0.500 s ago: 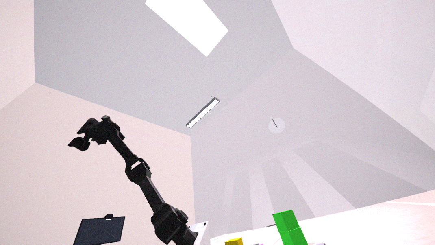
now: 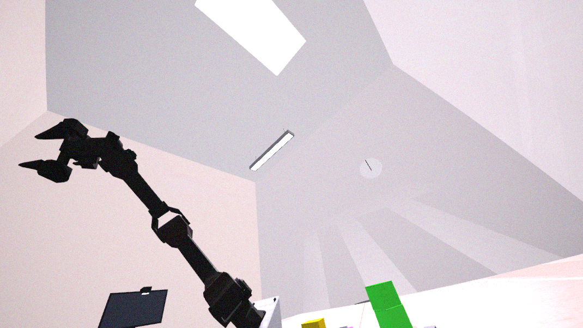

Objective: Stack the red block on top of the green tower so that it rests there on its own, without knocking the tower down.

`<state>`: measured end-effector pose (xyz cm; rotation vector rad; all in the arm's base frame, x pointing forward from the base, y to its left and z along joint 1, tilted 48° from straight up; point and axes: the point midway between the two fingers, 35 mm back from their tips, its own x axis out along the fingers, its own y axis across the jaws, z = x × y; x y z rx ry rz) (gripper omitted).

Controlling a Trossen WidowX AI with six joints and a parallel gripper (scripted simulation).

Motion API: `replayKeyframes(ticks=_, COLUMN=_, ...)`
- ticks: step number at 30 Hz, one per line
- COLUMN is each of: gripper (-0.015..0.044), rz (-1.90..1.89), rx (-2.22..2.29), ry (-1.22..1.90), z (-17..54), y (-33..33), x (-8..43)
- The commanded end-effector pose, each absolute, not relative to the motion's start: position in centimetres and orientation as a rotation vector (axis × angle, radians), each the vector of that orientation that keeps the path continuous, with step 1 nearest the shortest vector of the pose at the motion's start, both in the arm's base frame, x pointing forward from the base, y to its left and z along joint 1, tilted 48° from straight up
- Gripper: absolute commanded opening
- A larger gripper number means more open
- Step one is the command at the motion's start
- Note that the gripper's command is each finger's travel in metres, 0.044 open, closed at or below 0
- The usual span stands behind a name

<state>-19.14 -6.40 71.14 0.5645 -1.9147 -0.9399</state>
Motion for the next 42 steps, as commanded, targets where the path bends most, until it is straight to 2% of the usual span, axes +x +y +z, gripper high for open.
replayKeyframes(ticks=1, gripper=0.044, rz=-0.955, rx=0.528, ry=-1.759, z=72.5, y=-8.2, x=-14.6)
replayKeyframes(ticks=8, gripper=0.044, rz=-0.951, rx=0.491, ry=-1.389, z=73.5, y=-11.9, x=-1.7)
replayKeyframes(ticks=16, gripper=0.044, rz=-0.877, rx=0.462, ry=-1.012, z=70.9, y=-13.0, x=12.7)
replayKeyframes(ticks=27, gripper=0.044, rz=-0.772, rx=0.333, ry=-0.403, z=59.9, y=-9.9, x=32.0)
replayKeyframes(ticks=35, gripper=0.044, rz=-0.729, rx=0.131, ry=0.122, z=46.5, y=-5.8, x=41.1)
replayKeyframes(ticks=42, gripper=0.044, rz=-0.668, rx=-0.145, ry=0.6, z=33.4, y=-1.7, x=43.4)
